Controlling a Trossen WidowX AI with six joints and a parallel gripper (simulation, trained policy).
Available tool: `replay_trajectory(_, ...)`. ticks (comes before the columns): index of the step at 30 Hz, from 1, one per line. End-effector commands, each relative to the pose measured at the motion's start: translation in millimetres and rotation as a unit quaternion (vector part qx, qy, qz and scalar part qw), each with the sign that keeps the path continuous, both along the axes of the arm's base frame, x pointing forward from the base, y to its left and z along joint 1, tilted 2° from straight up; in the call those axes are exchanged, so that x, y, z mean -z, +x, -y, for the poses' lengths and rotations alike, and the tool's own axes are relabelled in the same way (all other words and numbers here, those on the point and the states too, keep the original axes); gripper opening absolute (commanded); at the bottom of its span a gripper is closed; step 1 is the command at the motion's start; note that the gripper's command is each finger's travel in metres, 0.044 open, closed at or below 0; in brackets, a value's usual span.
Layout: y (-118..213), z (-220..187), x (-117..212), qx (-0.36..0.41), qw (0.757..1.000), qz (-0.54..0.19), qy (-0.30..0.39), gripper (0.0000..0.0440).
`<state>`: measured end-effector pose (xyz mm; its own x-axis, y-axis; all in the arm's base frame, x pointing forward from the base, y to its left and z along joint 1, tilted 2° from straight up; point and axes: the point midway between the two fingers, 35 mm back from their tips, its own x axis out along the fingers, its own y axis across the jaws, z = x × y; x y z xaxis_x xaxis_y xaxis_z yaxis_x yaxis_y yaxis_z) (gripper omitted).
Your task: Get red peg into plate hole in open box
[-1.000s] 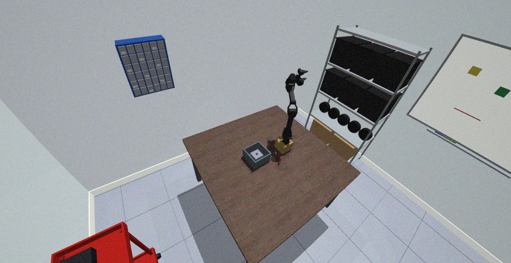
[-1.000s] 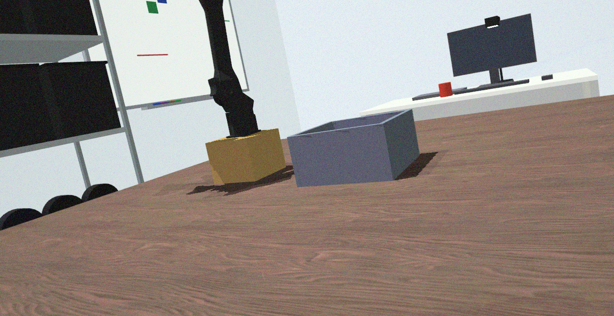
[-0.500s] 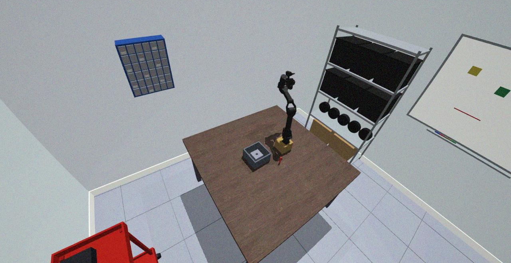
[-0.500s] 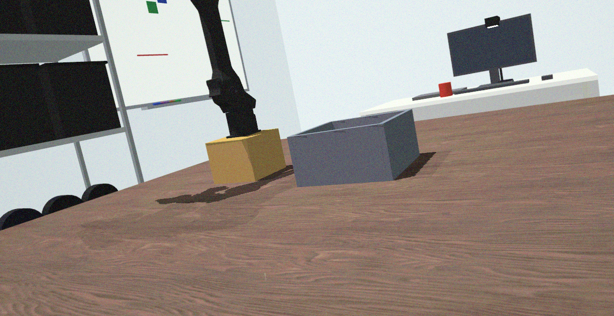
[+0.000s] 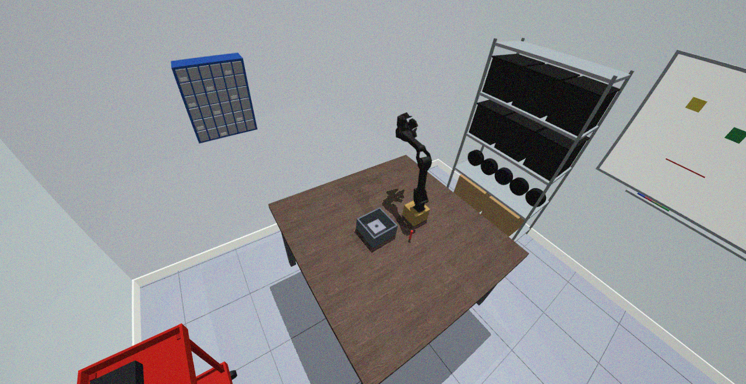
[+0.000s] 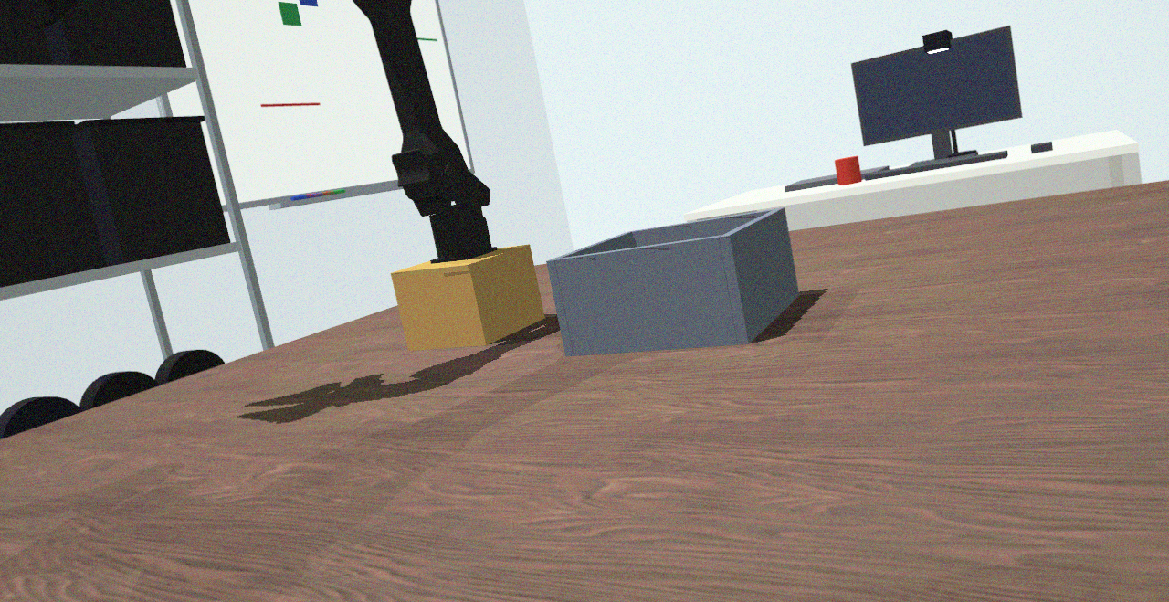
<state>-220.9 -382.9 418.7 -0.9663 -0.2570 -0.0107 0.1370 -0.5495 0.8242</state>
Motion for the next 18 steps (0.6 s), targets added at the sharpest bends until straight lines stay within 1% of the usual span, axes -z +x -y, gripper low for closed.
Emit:
replay_trajectory(1,23,20,24,-0.04,0.997,0.006,0.066,0.044)
replay_trajectory(9,74,49,66,-0.118,0.977,0.008,0.18,0.044)
replay_trajectory(13,103,59,86,-0.158,0.959,0.005,0.234,0.044)
replay_trajectory(18,141,67,110,-0.21,0.931,-0.002,0.298,0.044)
